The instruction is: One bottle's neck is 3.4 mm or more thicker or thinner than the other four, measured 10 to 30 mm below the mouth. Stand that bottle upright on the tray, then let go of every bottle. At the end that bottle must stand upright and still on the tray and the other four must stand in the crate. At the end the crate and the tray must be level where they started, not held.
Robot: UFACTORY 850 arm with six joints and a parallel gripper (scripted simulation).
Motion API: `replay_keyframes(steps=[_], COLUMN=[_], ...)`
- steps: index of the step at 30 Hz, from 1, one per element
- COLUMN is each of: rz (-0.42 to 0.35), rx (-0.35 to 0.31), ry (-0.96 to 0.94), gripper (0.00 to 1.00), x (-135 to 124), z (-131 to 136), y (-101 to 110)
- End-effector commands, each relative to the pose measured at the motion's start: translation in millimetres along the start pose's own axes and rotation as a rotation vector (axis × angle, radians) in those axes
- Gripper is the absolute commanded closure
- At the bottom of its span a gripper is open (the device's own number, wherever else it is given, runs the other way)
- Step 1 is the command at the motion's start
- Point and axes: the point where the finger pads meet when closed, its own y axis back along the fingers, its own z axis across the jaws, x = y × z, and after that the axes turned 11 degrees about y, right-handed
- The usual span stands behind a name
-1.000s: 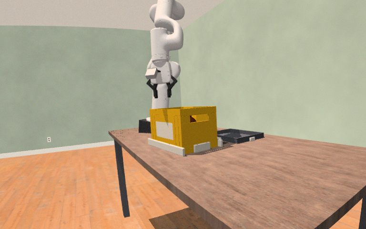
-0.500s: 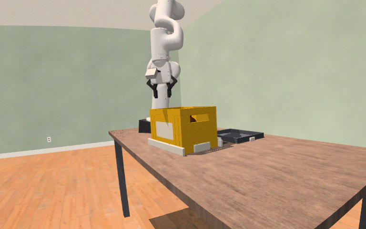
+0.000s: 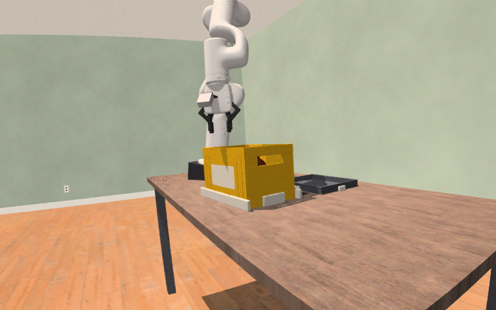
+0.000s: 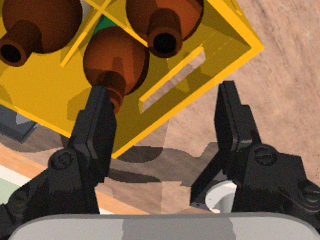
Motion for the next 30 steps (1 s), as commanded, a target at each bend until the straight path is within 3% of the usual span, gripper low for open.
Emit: replay_keyframes(steps=[1,30], rz=[0.002,0.002], rx=[0.0,0.0], ry=[0.0,0.0], gripper=[0.35,0.35], x=[1,1], z=[0,1], y=[-1,-30])
